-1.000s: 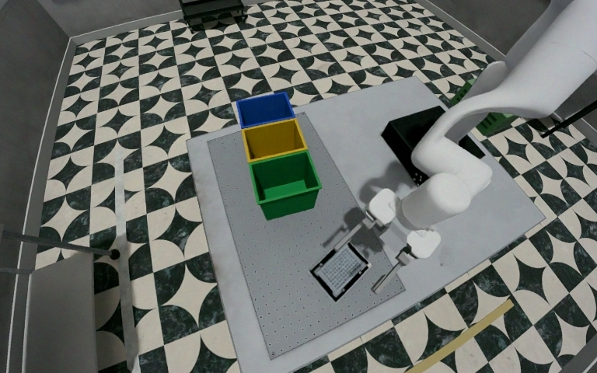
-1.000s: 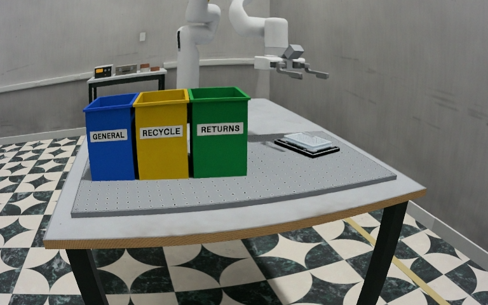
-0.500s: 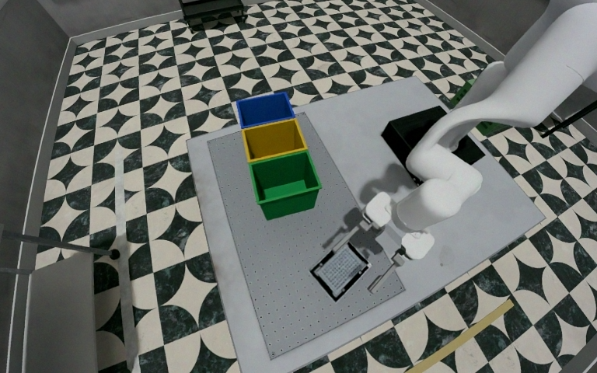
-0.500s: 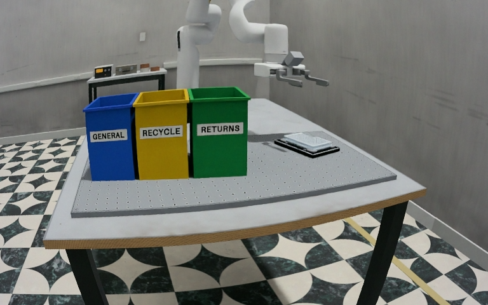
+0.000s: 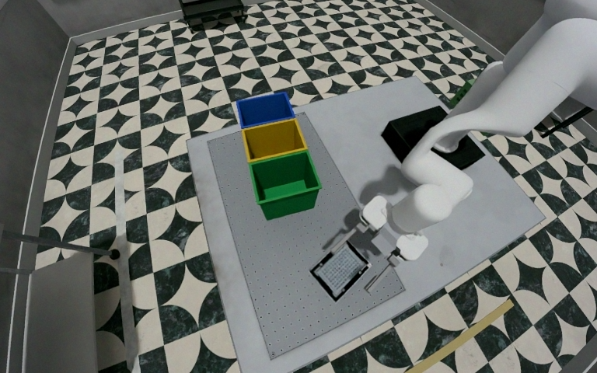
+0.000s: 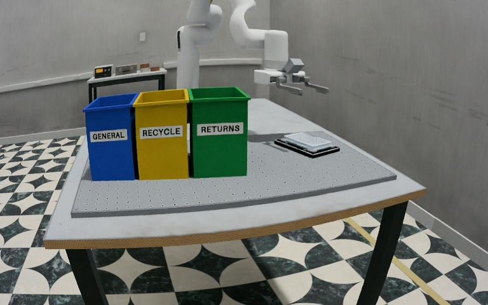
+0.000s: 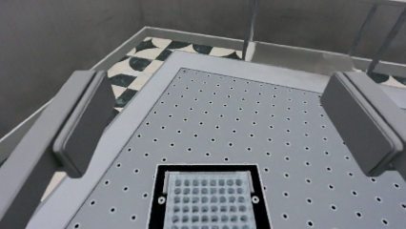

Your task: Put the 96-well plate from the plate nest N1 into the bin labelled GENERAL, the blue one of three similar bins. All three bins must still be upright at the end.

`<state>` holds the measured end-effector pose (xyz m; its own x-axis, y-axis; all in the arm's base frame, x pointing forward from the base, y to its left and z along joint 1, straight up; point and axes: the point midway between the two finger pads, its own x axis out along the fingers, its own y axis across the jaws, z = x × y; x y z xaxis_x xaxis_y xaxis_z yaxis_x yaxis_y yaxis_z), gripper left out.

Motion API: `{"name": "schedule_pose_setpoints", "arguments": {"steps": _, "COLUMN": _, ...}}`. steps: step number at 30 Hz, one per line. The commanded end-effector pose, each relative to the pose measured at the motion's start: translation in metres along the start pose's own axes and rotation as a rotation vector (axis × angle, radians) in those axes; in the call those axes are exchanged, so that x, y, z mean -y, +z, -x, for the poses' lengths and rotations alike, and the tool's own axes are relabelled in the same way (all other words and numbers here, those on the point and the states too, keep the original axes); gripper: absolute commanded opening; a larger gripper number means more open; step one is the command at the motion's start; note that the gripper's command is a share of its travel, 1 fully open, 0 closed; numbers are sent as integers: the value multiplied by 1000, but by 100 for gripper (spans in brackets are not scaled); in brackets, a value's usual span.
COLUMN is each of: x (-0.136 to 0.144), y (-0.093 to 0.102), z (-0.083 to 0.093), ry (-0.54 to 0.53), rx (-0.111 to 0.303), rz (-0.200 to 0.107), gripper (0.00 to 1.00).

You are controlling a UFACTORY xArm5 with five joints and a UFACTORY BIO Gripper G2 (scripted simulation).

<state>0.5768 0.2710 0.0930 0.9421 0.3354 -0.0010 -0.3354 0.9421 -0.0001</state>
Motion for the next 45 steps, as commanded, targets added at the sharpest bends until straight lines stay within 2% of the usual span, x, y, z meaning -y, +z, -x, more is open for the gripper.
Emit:
{"name": "schedule_pose_setpoints", "arguments": {"steps": 1, "x": 0, "y": -4, "z": -1, "ry": 0, "rx": 4, "rz": -1, "gripper": 37}}
{"name": "schedule_pose_setpoints", "arguments": {"steps": 45, "x": 0, "y": -70, "z": -1, "ry": 0, "rx": 4, "rz": -1, "gripper": 37}}
